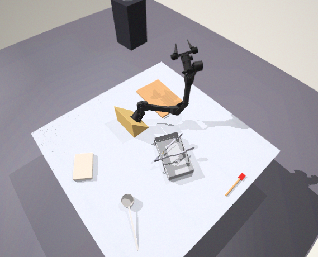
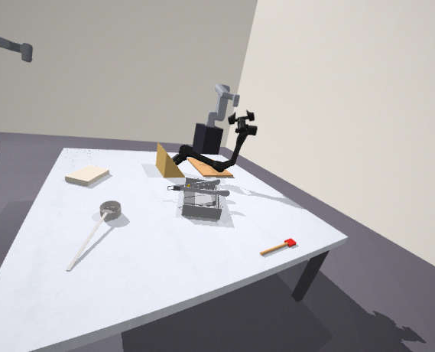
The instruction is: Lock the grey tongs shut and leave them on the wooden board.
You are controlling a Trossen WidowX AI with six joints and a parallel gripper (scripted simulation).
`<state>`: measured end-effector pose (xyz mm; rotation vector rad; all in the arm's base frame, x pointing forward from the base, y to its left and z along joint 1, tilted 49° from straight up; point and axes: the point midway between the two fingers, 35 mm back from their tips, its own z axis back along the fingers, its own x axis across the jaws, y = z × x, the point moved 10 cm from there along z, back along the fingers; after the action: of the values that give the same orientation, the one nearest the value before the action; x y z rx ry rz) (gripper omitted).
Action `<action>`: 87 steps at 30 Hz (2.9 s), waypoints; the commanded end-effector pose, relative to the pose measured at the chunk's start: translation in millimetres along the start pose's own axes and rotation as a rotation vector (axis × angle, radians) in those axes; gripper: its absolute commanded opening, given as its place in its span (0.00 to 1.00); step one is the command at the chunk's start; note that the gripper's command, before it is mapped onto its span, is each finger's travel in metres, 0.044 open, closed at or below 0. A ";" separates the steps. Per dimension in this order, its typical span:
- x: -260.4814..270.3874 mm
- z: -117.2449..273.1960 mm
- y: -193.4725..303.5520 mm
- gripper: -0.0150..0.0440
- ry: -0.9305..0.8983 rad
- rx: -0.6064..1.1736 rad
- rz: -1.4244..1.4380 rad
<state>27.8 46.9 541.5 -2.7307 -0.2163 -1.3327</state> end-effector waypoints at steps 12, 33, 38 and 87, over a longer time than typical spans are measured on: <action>-33.0 -42.9 37.4 1.00 0.132 0.271 0.025; -112.4 -53.4 219.2 1.00 0.432 1.237 0.057; -119.9 -25.5 260.5 1.00 0.482 1.464 0.070; -158.4 459.2 292.1 1.00 1.337 3.161 1.352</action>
<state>335.8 -185.3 128.7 0.8396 -0.0151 -0.2437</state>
